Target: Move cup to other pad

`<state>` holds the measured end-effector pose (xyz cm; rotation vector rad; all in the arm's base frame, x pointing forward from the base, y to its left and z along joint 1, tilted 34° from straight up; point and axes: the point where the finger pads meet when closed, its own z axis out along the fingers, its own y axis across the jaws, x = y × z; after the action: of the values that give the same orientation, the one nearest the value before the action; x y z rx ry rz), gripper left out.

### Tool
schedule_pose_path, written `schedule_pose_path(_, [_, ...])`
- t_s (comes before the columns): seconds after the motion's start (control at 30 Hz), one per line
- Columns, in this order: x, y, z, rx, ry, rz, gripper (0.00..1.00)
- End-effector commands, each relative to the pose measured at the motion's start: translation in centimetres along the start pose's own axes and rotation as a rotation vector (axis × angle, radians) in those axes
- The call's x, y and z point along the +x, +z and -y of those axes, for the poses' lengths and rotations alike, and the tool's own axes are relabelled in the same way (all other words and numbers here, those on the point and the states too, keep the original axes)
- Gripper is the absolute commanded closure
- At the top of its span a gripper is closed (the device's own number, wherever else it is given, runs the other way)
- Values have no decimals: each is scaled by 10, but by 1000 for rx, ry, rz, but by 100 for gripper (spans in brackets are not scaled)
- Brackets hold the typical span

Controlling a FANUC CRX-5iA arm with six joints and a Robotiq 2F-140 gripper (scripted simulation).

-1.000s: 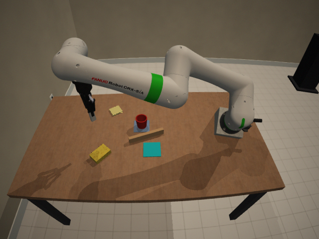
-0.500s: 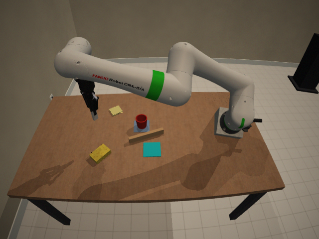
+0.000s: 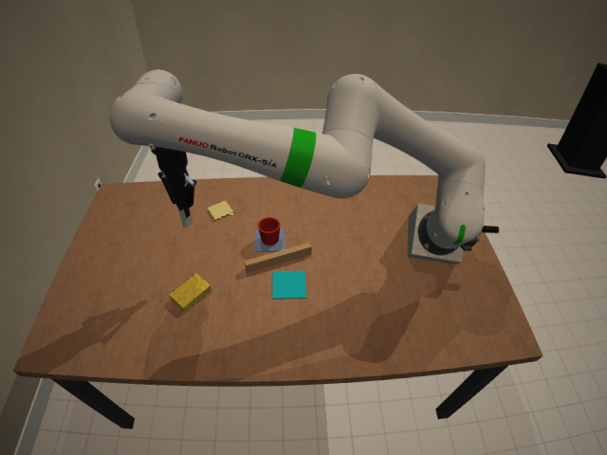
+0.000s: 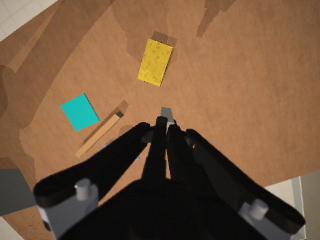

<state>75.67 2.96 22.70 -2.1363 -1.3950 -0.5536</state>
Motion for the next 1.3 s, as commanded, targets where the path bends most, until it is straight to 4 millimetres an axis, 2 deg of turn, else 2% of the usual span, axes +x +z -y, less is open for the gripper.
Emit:
schedule_pose_path(0.0, [0, 0, 0, -3, -1, -2, 100])
schedule_pose_path(0.1, [0, 0, 0, -3, -1, -2, 100])
schedule_pose_path(0.17, [-23, 7, 5, 1, -115, -10, 100])
schedule_pose_path(0.63, [-23, 7, 5, 1, -115, -10, 100])
schedule_pose_path(0.7, [-48, 15, 14, 2, -225, -12, 100])
schedule_pose_path(1.13, [-48, 15, 14, 2, -225, -12, 100])
schedule_pose_path(1.2, [-72, 23, 25, 1, -329, -10, 100])
schedule_pose_path(1.27, [-72, 23, 25, 1, -329, -10, 100])
